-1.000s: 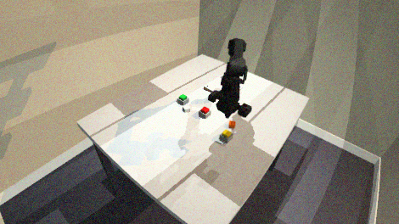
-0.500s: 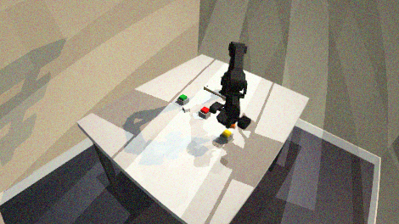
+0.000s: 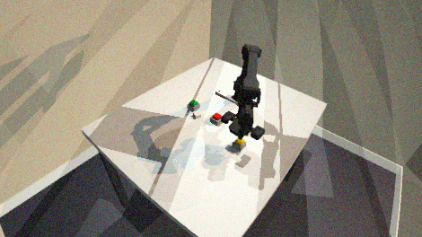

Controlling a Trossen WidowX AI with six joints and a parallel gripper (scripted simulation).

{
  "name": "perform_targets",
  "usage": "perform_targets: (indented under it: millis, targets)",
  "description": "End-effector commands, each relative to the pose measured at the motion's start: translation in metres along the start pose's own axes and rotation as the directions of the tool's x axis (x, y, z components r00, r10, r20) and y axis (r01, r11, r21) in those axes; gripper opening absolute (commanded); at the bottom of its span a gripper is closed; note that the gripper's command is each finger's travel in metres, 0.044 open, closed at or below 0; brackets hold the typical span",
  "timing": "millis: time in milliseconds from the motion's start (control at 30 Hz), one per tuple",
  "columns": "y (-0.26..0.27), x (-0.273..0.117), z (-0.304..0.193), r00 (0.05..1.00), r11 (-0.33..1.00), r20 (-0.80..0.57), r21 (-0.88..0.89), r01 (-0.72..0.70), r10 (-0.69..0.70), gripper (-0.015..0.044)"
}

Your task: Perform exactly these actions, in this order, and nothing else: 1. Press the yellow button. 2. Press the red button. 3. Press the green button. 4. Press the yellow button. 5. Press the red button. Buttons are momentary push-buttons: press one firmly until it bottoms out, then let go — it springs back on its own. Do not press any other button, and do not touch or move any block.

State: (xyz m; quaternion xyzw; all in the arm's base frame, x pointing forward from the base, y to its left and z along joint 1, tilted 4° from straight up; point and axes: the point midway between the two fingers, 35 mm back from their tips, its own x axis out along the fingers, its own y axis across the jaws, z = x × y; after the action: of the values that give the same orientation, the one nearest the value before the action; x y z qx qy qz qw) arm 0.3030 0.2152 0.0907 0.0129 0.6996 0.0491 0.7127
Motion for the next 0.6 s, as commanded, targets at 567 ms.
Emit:
perform_targets:
  millis: [567]
  targets:
    - [-0.0003,0.0143,-0.0013,1.000,1.000,-0.003,0.003,-0.001,0.001,0.0020]
